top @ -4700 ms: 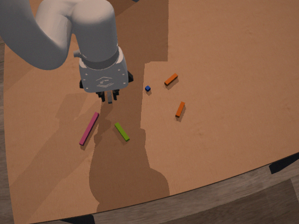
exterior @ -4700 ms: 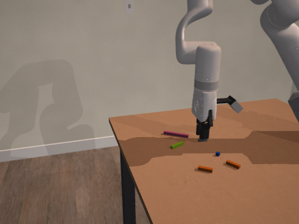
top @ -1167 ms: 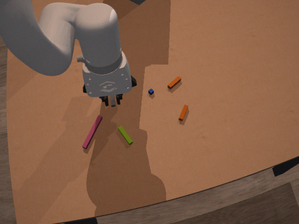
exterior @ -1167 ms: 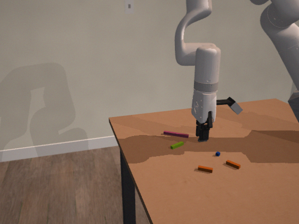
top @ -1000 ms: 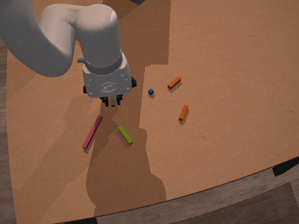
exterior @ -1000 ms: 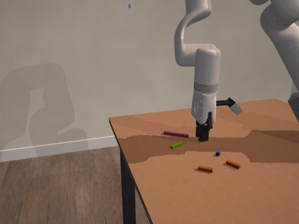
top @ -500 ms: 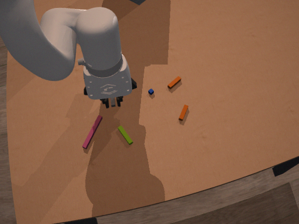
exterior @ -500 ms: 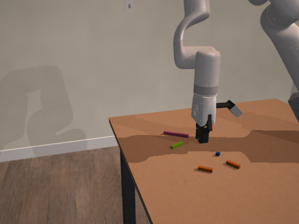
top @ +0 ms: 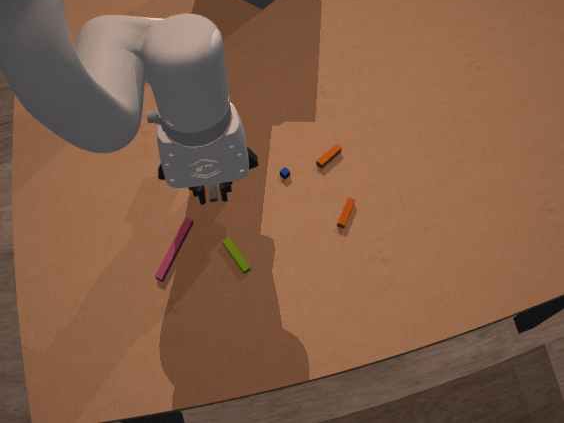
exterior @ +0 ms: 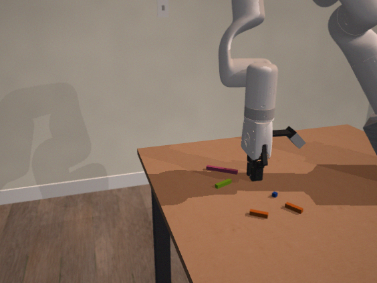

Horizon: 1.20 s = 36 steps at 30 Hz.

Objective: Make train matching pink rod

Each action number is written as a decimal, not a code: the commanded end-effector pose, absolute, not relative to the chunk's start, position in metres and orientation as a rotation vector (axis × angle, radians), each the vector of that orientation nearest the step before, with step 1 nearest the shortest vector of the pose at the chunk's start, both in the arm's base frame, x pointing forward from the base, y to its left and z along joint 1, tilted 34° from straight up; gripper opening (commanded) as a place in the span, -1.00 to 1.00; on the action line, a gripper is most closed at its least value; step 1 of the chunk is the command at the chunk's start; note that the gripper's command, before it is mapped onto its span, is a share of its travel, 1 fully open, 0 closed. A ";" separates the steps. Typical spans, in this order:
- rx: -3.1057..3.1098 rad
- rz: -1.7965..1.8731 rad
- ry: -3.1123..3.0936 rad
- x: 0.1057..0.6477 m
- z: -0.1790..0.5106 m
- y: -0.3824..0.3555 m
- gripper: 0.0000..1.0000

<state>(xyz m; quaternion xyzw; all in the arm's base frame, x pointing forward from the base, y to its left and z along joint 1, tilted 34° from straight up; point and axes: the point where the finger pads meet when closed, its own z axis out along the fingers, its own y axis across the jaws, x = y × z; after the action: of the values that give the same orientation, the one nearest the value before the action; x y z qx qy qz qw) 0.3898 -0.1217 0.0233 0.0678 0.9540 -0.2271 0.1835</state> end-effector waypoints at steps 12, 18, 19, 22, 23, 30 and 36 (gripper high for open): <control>0.191 -0.640 2.689 0.390 0.024 -0.121 -0.51; 0.191 -0.640 2.689 0.390 0.024 -0.121 -0.51; 0.191 -0.640 2.689 0.390 0.024 -0.121 -0.51; 0.191 -0.640 2.689 0.390 0.024 -0.121 -0.92; 0.191 -0.640 2.689 0.390 0.024 -0.121 -0.92; 0.191 -0.640 2.689 0.390 0.024 -0.121 -0.92; 0.191 -0.640 2.689 0.390 0.024 -0.121 -0.92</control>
<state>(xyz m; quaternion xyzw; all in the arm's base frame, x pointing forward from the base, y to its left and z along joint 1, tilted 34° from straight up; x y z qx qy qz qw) 0.3898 -0.1217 0.0233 0.0678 0.9540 -0.2271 0.1835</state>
